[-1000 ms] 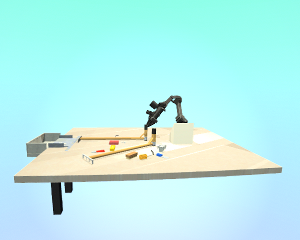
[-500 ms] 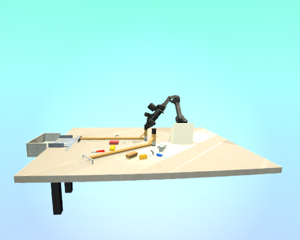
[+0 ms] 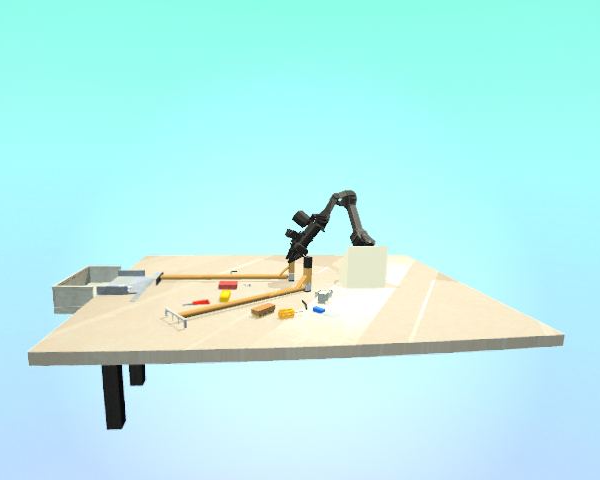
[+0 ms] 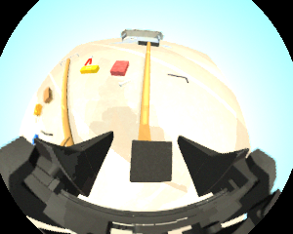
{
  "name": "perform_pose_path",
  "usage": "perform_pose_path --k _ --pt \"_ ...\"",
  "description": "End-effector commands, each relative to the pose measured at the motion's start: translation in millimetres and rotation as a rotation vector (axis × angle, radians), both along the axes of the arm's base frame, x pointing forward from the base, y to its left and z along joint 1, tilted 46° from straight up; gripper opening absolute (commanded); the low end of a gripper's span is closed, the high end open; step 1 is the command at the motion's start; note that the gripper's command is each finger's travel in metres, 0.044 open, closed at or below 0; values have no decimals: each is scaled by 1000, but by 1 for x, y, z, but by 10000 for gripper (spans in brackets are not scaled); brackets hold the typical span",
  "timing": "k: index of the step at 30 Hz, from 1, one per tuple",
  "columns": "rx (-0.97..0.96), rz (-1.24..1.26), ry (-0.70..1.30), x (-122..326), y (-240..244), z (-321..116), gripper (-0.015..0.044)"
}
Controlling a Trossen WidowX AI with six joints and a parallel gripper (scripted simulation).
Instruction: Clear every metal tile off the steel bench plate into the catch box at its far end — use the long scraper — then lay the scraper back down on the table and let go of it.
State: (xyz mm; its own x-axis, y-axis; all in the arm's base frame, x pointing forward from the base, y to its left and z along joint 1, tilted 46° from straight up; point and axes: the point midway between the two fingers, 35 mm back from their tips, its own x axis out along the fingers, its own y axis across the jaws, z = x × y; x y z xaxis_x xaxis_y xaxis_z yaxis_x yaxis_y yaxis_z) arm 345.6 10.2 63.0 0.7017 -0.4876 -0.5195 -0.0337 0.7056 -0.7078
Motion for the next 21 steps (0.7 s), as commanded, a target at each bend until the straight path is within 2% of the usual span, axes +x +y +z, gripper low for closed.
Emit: perform_pose_path --k 1,14,20,21 --pt "0 0 0 0 0 0 414" --pt "0 0 0 0 0 0 72" --pt "0 0 0 0 0 0 33" --pt "0 0 0 0 0 0 6"
